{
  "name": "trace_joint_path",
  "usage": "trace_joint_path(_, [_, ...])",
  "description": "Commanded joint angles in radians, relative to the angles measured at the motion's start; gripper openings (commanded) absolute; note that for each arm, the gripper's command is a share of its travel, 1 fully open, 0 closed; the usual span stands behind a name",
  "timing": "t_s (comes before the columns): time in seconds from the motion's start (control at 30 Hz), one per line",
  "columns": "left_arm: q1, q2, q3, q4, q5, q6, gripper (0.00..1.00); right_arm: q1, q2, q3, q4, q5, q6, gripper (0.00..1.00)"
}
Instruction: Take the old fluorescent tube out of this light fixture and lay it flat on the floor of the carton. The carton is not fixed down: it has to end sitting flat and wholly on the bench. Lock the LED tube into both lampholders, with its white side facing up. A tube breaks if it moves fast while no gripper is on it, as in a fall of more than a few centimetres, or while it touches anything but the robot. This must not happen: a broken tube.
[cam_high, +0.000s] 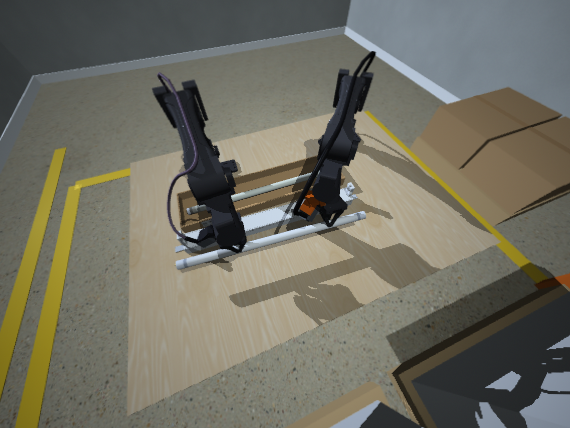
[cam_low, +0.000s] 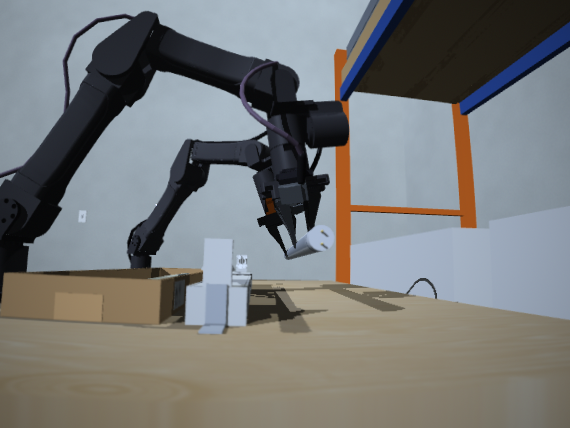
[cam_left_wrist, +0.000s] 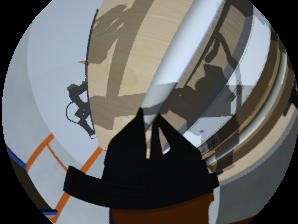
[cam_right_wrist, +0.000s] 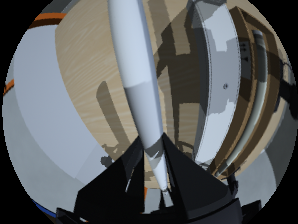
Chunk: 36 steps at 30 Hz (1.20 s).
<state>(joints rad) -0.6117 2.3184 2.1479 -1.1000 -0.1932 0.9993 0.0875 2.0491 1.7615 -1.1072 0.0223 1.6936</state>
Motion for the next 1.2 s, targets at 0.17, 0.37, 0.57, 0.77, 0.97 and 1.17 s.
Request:
trace_joint_path(0.17, [-0.003, -0.003, 0.063, -0.039, 0.011, -0.009, 0.11, 0.008, -0.021, 0.057, -0.056, 0.007, -0.008, 0.11])
trace_joint_path(0.37, [-0.004, 0.000, 0.108, -0.080, 0.011, -0.010, 0.11, 0.012, -0.016, 0.093, -0.093, 0.004, -0.008, 0.11])
trace_joint_path(0.57, [-0.005, -0.004, 0.139, -0.109, 0.012, -0.010, 0.11, 0.016, -0.003, 0.119, -0.120, -0.009, -0.006, 0.11])
trace_joint_path(0.77, [-0.013, -0.037, 0.125, -0.060, 0.013, -0.011, 0.11, 0.017, -0.035, 0.078, -0.098, -0.010, -0.002, 0.11])
trace_joint_path(0.97, [-0.011, -0.046, 0.110, -0.057, 0.012, -0.012, 0.11, 0.018, -0.036, 0.078, -0.089, -0.011, -0.001, 0.11])
trace_joint_path(1.17, [-0.017, -0.043, 0.061, -0.052, 0.010, -0.018, 0.11, 0.017, -0.039, 0.050, -0.077, -0.011, 0.006, 0.11])
